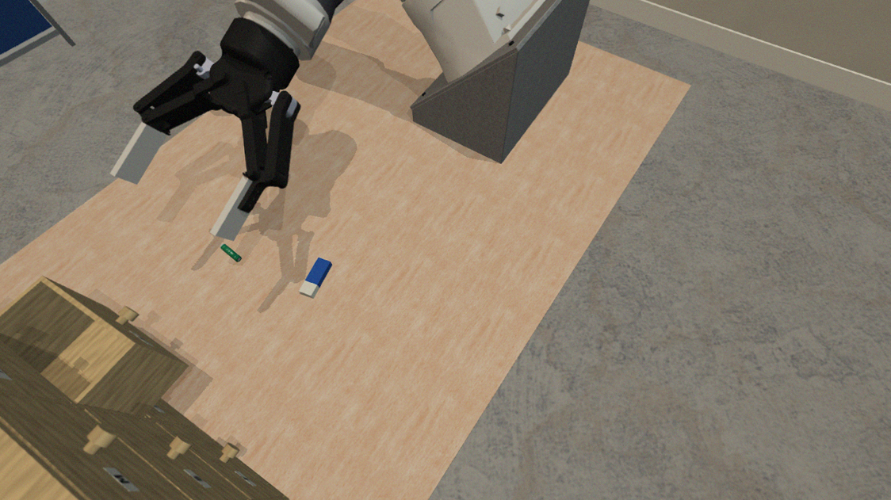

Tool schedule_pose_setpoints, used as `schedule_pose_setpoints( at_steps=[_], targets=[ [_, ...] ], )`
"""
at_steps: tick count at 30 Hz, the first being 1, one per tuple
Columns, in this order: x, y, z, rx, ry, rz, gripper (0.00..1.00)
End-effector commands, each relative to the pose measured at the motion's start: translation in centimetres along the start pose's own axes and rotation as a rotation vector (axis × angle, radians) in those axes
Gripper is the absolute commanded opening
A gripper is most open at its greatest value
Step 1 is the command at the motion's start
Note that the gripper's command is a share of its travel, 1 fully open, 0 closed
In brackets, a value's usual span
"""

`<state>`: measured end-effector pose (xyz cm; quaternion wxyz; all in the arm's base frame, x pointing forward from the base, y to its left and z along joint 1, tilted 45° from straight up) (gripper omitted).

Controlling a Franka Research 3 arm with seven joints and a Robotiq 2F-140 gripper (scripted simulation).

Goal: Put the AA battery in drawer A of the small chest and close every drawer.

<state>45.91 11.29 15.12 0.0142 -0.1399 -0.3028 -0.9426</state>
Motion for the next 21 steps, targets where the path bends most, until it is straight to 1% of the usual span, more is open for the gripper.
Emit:
schedule_pose_setpoints(
  at_steps=[1,7,21],
  targets=[
    [1.3,0.2,-0.1,-0.009,0.005,-0.008,1.0],
    [2.6,0.3,-0.5,-0.009,0.005,-0.008,1.0],
    [2.8,0.3,-0.5,-0.009,-0.001,-0.01,1.0]
  ],
)
Point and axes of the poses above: the point where the finger pads meet when closed, its own x axis back along the fingers, its own y axis across the jaws, z = x × y, the point moved 4 cm from there along x, back along the fingers, and after that the axes turned 12 degrees about -x, right-handed, at the moved point
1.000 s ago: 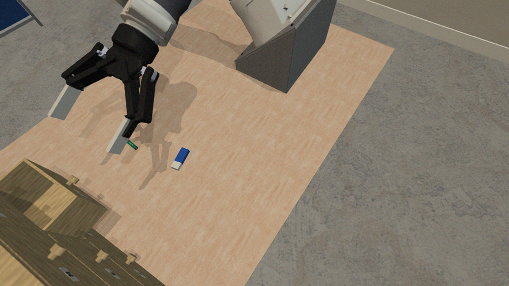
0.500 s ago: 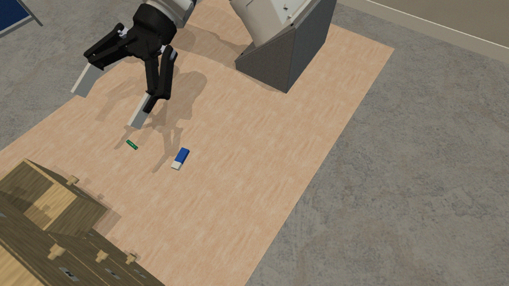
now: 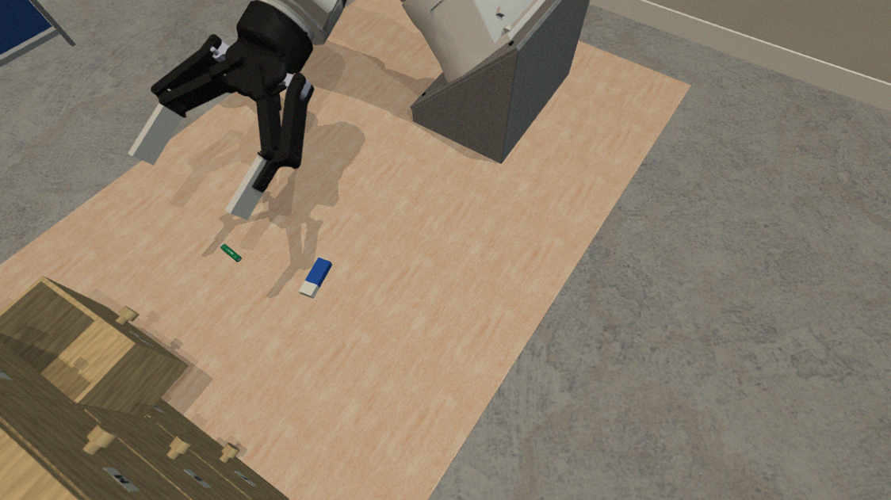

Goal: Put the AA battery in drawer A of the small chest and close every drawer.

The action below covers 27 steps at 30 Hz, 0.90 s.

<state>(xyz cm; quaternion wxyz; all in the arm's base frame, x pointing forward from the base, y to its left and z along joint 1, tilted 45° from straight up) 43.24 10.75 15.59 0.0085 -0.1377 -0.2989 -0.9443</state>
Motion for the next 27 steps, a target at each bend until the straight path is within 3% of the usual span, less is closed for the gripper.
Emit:
schedule_pose_setpoints(
  at_steps=[1,11,20,22,27],
  targets=[
    [0.1,-0.1,0.1,0.001,-0.006,0.0,1.0],
    [0.2,-0.2,0.6,0.001,-0.076,-0.015,1.0],
    [0.3,-0.5,1.8,0.001,-0.244,-0.051,1.0],
    [0.3,-0.5,1.8,0.001,-0.244,-0.051,1.0],
    [0.3,-0.7,2.6,0.001,-0.366,-0.077,1.0]
  ],
)
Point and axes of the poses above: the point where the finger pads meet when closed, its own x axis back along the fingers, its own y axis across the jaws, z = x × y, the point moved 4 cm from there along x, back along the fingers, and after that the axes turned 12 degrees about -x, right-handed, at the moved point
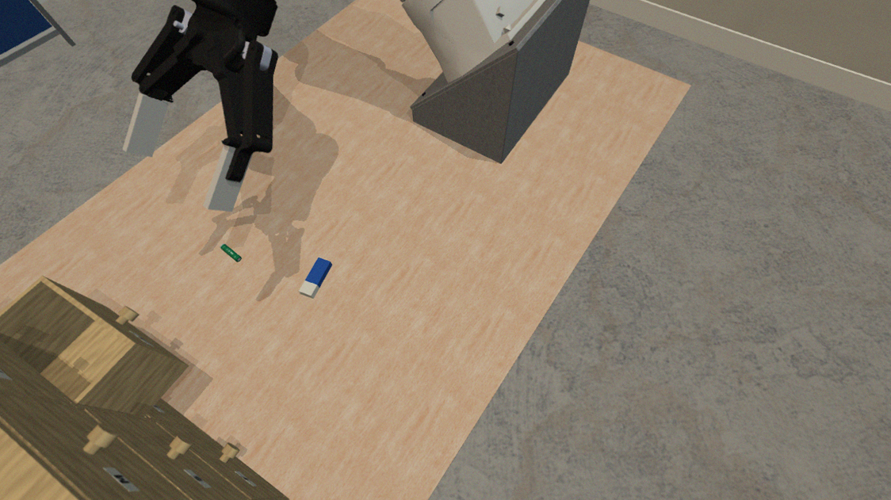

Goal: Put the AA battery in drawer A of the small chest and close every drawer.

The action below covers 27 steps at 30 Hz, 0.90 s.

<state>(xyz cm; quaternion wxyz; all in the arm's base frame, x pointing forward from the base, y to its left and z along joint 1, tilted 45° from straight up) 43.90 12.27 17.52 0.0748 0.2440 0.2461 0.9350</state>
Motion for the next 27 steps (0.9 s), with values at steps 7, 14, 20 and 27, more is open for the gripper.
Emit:
schedule_pose_setpoints(
  at_steps=[7,14,20,27],
  targets=[
    [0.6,-1.0,1.2,0.123,-0.308,-0.075,1.0],
    [0.6,-1.3,2.3,0.119,-0.477,-0.123,1.0],
    [0.6,-1.7,3.3,0.103,-0.634,-0.167,1.0],
    [0.4,-2.0,4.1,0.119,-0.794,-0.211,1.0]
  ],
)
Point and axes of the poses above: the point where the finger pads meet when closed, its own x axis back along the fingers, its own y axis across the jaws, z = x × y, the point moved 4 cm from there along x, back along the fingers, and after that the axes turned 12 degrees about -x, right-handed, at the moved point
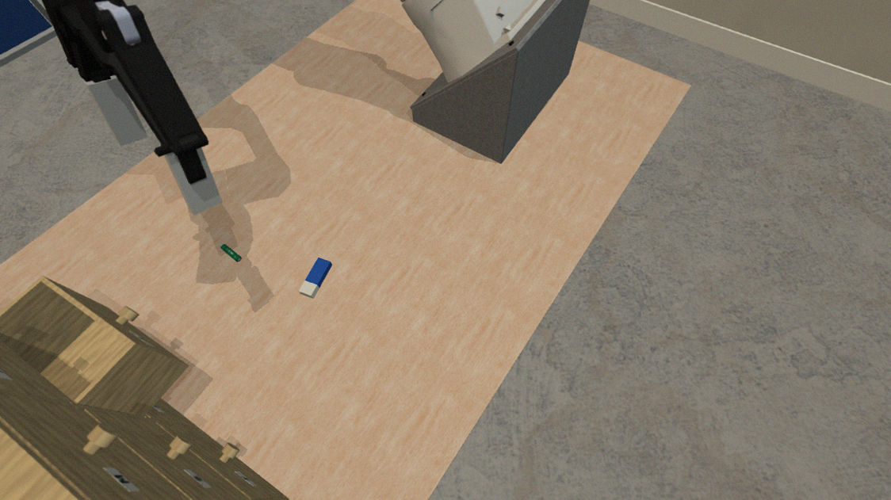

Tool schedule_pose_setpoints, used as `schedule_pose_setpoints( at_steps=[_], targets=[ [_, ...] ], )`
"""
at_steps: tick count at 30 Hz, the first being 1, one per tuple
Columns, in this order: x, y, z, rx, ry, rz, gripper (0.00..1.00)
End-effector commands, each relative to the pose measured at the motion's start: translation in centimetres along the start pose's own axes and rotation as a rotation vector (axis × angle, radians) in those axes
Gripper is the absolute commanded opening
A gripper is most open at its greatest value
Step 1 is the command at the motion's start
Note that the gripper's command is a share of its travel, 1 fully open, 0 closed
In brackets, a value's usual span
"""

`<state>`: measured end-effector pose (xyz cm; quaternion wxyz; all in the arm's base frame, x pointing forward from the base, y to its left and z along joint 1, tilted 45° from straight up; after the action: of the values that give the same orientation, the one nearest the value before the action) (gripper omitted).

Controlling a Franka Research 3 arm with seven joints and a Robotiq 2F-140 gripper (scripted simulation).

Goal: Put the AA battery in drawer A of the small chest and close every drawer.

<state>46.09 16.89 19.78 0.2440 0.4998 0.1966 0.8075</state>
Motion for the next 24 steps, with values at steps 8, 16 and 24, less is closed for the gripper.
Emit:
schedule_pose_setpoints(
  at_steps=[8,16,24],
  targets=[
    [-0.2,0.81,-0.15,0.183,-0.209,-0.112,1.0],
    [-0.11,0.73,0.05,0.181,-0.253,-0.126,1.0],
    [-0.1,0.71,0.07,0.181,-0.258,-0.127,1.0]
  ],
)
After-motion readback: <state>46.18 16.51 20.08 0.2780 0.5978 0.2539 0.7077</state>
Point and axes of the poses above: the point where the finger pads meet when closed, its own x axis back along the fingers, its own y axis across the jaws, z = x × y, the point moved 4 cm from there along x, back along the fingers, and after that the axes turned 12 degrees about -x, right-handed, at the moved point
